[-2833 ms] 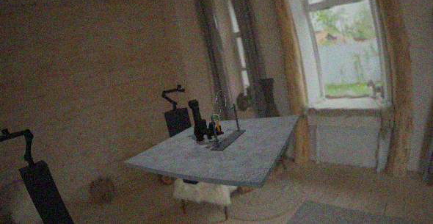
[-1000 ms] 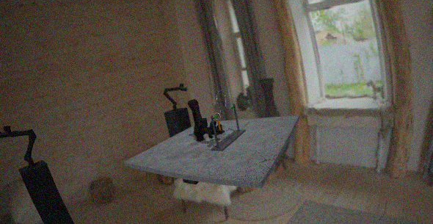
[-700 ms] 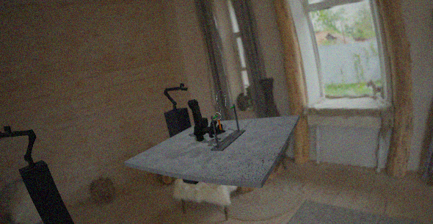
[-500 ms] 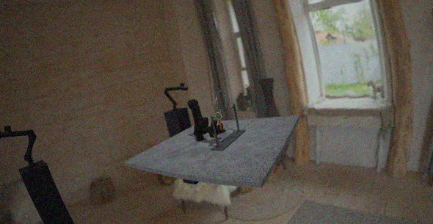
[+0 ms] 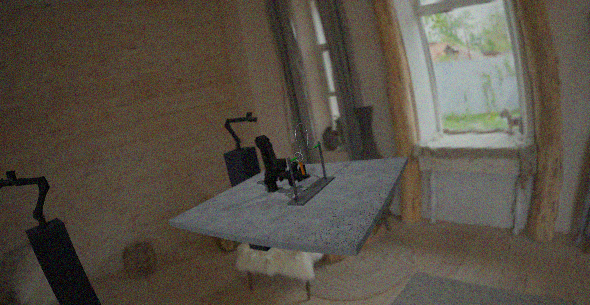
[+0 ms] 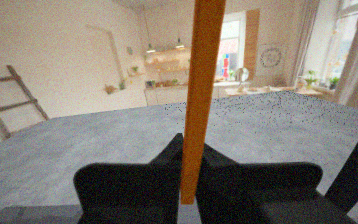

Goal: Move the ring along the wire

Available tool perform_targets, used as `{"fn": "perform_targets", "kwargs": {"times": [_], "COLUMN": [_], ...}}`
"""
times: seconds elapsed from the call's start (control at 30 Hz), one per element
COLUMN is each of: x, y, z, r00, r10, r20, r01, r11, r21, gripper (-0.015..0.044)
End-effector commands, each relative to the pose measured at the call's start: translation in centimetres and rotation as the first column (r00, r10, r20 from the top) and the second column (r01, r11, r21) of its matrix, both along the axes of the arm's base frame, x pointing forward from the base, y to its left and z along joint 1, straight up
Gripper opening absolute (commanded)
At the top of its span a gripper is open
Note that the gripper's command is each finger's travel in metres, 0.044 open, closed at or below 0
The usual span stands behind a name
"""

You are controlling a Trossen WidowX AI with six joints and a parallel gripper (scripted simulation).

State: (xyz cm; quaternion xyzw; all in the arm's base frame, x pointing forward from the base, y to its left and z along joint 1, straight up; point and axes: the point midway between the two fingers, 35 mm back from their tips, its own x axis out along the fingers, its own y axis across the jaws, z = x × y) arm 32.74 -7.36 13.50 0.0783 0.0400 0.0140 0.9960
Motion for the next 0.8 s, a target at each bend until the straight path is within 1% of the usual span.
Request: {"fn": "perform_targets", "kwargs": {"times": [0.0,0.43,0.77], "x": [-0.1,-0.1,-1.1], "y": [1.1,5.4,7.5], "z": [0.5,2.0,3.4], "r00": [1.0,1.0,0.997], "r10": [-0.001,0.002,0.054], "r20": [0.01,0.01,-0.055], "r01": [0.0,-0.006,-0.023], "r11": [0.998,0.95,0.892], "r21": [0.058,0.313,0.452], "gripper": [-0.015,-0.015,-0.015]}}
